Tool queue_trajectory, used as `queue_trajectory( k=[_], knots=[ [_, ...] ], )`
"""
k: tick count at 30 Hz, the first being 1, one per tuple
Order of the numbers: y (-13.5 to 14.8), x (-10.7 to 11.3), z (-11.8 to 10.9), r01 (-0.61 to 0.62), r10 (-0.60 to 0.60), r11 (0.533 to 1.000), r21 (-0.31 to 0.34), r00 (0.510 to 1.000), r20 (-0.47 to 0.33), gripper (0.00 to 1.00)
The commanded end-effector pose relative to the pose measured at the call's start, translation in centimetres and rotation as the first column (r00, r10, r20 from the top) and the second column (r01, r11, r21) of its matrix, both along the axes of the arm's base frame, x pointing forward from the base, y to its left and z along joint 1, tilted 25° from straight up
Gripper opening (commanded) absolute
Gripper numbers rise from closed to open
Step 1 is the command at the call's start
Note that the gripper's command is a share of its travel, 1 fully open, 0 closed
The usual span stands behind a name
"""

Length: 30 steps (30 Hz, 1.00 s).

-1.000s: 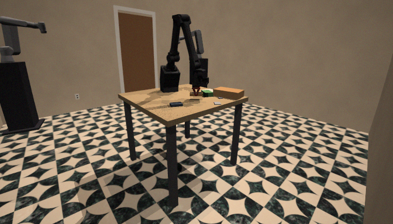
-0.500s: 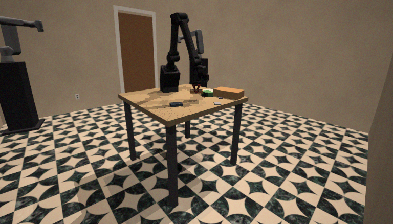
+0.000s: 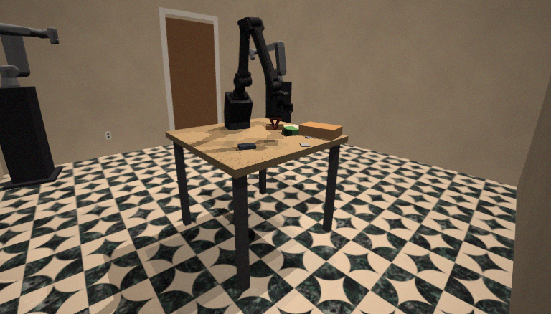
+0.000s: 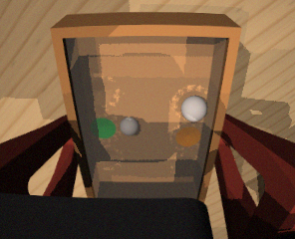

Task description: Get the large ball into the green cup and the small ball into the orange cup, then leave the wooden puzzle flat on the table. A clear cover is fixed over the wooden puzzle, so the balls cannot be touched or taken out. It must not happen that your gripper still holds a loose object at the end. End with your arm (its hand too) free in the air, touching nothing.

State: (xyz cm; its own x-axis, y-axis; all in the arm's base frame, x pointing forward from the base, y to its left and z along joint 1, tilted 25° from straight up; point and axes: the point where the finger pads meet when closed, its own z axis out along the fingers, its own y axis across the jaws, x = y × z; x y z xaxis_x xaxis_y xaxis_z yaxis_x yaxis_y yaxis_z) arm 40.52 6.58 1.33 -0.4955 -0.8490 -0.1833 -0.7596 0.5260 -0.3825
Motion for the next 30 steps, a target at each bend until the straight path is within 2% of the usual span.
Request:
queue_trajectory(
  k=[1,19,21,23,24,26,30],
  knots=[
    [0.4,0.2,0.5,0.000,-0.001,1.000,0.005,1.000,0.011,0.69],
    [0.4,0.2,0.5,0.000,-0.001,1.000,0.005,1.000,0.011,0.69],
    [-0.3,0.5,1.1,-0.018,0.016,0.999,0.038,0.998,0.060,0.69],
    [-0.3,0.5,1.1,-0.018,0.016,0.999,0.038,0.998,0.060,0.69],
    [-0.3,0.4,0.2,-0.016,0.015,0.999,0.031,0.999,0.038,0.69],
    [0.7,1.0,0.6,-0.037,0.035,0.999,0.031,0.998,0.044,0.69],
    [0.5,1.1,0.9,-0.029,0.027,0.999,0.033,0.998,0.052,0.69]
  ],
)
